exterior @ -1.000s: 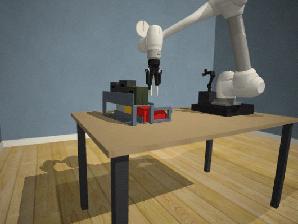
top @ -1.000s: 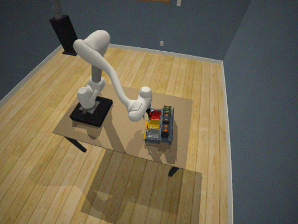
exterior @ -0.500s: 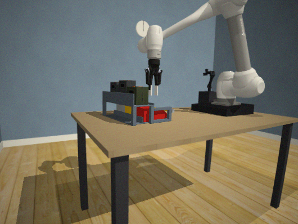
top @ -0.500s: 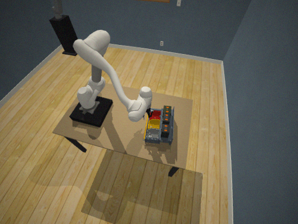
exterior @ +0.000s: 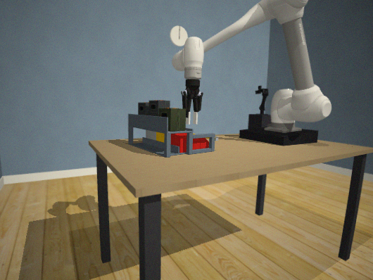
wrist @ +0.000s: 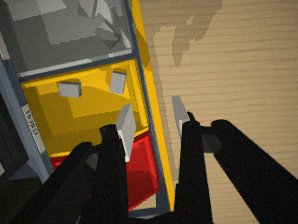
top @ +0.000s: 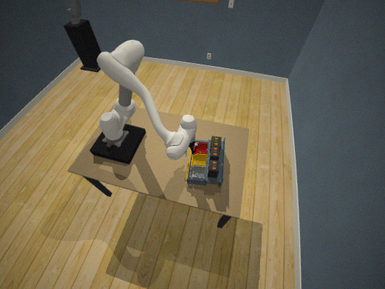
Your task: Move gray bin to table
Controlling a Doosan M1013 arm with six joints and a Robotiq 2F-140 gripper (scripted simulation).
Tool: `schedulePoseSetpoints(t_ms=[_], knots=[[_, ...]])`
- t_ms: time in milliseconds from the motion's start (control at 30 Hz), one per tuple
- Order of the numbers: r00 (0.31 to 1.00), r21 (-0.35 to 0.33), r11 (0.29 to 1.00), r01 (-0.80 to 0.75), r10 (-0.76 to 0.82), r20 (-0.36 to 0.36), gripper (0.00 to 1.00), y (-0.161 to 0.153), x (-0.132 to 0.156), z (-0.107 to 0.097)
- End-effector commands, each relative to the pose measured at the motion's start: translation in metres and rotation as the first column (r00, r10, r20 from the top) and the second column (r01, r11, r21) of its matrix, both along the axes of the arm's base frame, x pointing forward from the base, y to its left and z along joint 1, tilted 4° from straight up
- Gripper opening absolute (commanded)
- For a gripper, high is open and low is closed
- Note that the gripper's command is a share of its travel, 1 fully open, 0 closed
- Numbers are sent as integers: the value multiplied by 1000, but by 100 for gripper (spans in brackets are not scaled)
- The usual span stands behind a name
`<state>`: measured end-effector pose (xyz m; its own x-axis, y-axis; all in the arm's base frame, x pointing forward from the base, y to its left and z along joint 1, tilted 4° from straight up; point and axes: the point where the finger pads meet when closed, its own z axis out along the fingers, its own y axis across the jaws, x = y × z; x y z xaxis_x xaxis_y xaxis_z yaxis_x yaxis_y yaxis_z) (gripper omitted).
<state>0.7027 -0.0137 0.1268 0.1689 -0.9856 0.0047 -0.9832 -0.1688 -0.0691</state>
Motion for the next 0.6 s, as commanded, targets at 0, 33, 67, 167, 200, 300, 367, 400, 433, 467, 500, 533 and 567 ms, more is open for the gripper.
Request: schedulePoseSetpoints(t_ms=[0,33,67,167,200,300,367,400,433,467,500,533,567], knots=[[1000,-1,1000,-2,2,0,28,0,0,-3],[1000,-1,1000,-2,2,0,28,0,0,-3],[1000,-1,1000,-2,2,0,28,0,0,-3],[1000,-1,1000,-2,2,0,28,0,0,-3],[1000,-1,1000,-2,2,0,28,0,0,-3],[1000,-1,1000,-2,2,1,28,0,1,-12],[1000,-1,1000,-2,2,0,28,0,2,-30],[1000,-1,1000,-2,2,0,28,0,3,-39],[1000,-1,1000,-2,2,0,28,0,4,-48],[1000,-1,1000,-2,2,0,28,0,4,-48],[1000,-1,1000,-2,2,0,28,0,4,-48],[1000,-1,1000,-2,2,0,28,0,4,-48],[1000,-1,1000,-2,2,0,28,0,4,-48]])
